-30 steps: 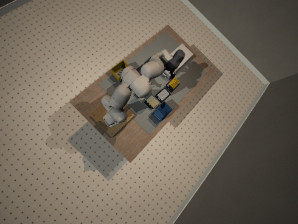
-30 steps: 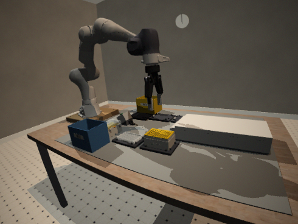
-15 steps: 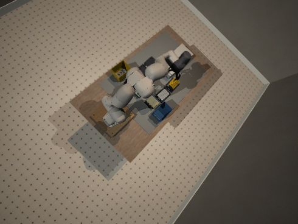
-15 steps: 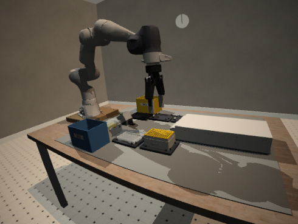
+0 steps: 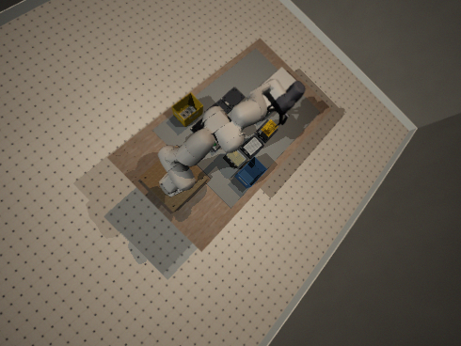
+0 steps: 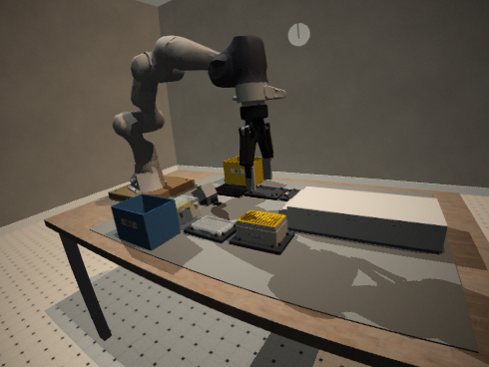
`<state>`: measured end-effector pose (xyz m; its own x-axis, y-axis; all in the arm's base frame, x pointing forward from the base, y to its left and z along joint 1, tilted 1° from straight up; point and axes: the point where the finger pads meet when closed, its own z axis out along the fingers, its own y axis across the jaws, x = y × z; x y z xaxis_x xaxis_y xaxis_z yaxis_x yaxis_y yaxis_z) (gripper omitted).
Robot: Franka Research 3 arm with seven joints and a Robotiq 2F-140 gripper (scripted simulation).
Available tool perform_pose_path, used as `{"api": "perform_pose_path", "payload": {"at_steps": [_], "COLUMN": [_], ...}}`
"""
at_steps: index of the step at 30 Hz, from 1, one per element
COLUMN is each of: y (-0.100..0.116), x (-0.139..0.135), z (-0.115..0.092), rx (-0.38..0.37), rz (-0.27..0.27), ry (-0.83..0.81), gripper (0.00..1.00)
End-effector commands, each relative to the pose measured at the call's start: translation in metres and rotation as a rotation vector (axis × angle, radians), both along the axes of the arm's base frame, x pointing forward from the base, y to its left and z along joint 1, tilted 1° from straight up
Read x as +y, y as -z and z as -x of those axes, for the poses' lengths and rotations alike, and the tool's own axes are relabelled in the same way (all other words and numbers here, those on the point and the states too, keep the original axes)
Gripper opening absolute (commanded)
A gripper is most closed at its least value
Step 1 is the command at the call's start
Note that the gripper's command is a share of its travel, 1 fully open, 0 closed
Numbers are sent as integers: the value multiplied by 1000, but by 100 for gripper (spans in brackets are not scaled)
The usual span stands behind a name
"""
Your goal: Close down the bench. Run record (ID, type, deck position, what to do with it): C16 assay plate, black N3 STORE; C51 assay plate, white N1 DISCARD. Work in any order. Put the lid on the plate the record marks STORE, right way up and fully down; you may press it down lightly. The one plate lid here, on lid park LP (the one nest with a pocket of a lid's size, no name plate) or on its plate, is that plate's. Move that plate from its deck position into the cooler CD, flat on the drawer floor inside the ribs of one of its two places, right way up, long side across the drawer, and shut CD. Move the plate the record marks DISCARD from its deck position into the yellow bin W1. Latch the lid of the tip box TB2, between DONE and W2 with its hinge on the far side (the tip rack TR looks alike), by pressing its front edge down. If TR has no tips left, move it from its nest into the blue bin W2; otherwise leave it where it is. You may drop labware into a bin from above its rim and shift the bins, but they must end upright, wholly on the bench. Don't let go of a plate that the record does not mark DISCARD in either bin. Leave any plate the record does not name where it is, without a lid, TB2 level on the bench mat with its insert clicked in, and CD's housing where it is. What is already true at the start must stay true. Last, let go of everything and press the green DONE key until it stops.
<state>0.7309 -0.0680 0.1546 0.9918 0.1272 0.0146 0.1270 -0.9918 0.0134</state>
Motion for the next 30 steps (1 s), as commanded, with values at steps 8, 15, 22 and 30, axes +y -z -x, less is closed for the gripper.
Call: {"api": "perform_pose_path", "payload": {"at_steps": [8,15,22,30], "y": [2,2,2,2], "x": [-25,-25,-25,-25], "z": [-15,-15,-15,-15], "rx": [21,21,21,21], "rz": [-2,-2,-2,-2], "ry": [-24,-24,-24,-24], "gripper": [66,66,66,66]}}
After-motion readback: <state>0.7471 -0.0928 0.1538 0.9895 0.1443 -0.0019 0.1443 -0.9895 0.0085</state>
